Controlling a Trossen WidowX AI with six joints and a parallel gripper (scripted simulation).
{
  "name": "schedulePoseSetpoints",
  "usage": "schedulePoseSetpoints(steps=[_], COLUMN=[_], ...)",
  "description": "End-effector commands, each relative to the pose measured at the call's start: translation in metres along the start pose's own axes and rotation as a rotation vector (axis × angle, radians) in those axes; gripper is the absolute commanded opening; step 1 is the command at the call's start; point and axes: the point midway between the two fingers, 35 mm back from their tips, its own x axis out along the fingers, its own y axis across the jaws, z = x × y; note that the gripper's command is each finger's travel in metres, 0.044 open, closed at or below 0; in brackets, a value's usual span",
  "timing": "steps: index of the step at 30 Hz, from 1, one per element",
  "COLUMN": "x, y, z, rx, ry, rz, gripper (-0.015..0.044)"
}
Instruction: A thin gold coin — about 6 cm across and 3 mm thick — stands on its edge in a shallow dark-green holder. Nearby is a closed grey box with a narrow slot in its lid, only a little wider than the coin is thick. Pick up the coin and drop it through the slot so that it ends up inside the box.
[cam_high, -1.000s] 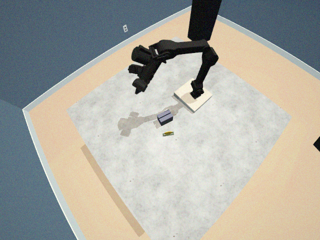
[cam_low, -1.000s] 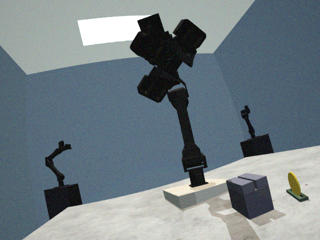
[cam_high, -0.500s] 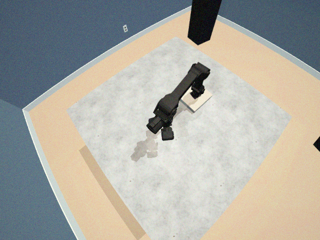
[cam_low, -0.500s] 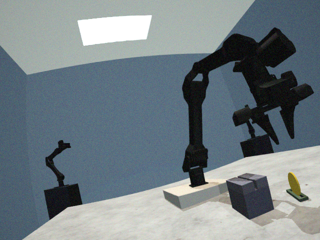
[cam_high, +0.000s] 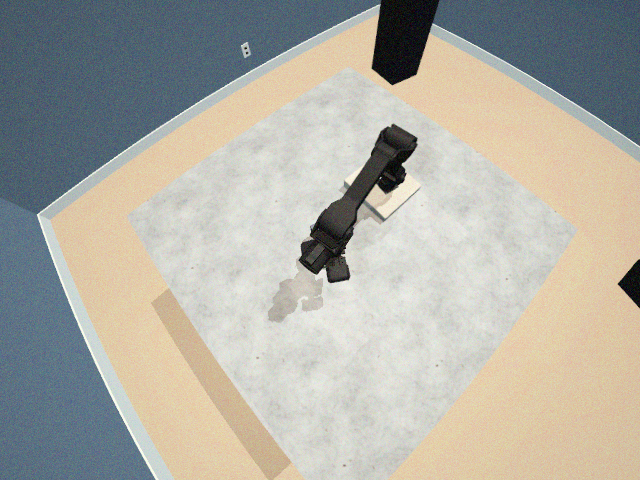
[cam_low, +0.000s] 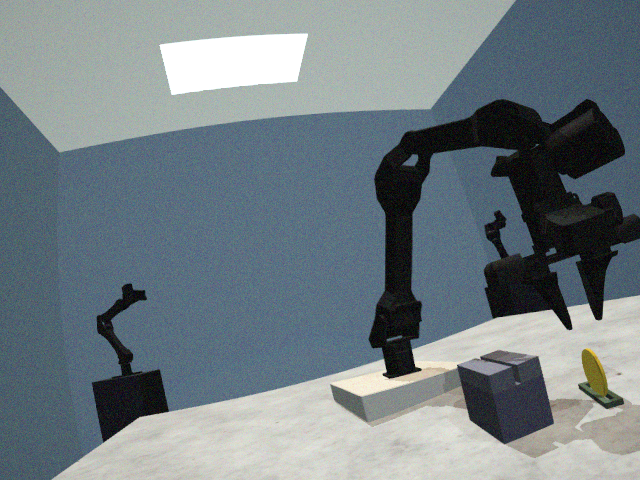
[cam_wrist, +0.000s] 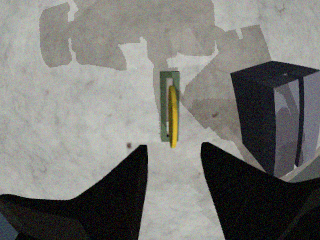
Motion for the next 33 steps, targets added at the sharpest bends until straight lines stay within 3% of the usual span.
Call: schedulePoseSetpoints(steps=[1,33], x=[0.012,0.060], y=[-0.002,-0.002], z=[0.000,0.000], rx=[0.005,0.005], ry=[-0.004,-0.004], rz=[-0.003,-0.003], gripper=[0.0161,0.0161])
